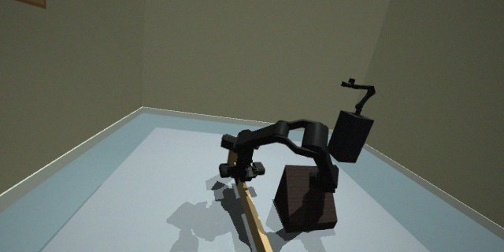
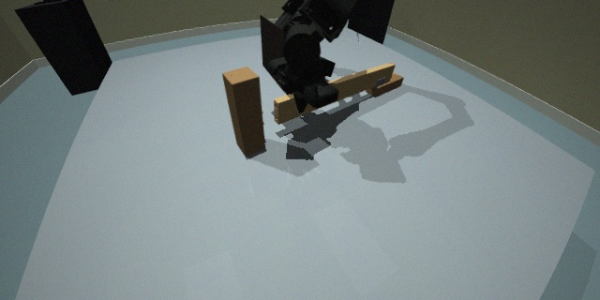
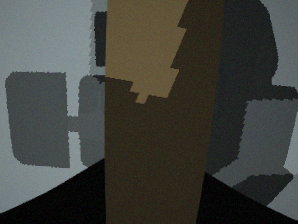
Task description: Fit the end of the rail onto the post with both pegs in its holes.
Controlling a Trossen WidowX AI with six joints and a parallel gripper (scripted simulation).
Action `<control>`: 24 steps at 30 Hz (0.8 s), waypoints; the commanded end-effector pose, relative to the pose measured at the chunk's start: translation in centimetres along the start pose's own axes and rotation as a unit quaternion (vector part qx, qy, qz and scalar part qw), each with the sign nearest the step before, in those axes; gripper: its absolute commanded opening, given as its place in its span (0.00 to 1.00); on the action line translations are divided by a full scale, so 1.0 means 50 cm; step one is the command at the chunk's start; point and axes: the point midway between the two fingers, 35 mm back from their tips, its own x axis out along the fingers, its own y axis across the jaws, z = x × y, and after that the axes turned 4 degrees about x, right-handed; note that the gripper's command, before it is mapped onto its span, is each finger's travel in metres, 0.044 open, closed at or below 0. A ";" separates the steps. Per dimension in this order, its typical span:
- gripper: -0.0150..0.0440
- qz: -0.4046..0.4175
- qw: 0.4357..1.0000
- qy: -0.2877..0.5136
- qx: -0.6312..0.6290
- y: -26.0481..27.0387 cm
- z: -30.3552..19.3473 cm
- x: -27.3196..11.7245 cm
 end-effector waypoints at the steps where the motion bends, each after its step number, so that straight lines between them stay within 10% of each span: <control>1: 0.25 -0.001 1.000 0.000 -0.001 0.000 -0.005 -0.003; 24: 0.25 -0.001 1.000 0.001 -0.001 -0.001 -0.019 -0.001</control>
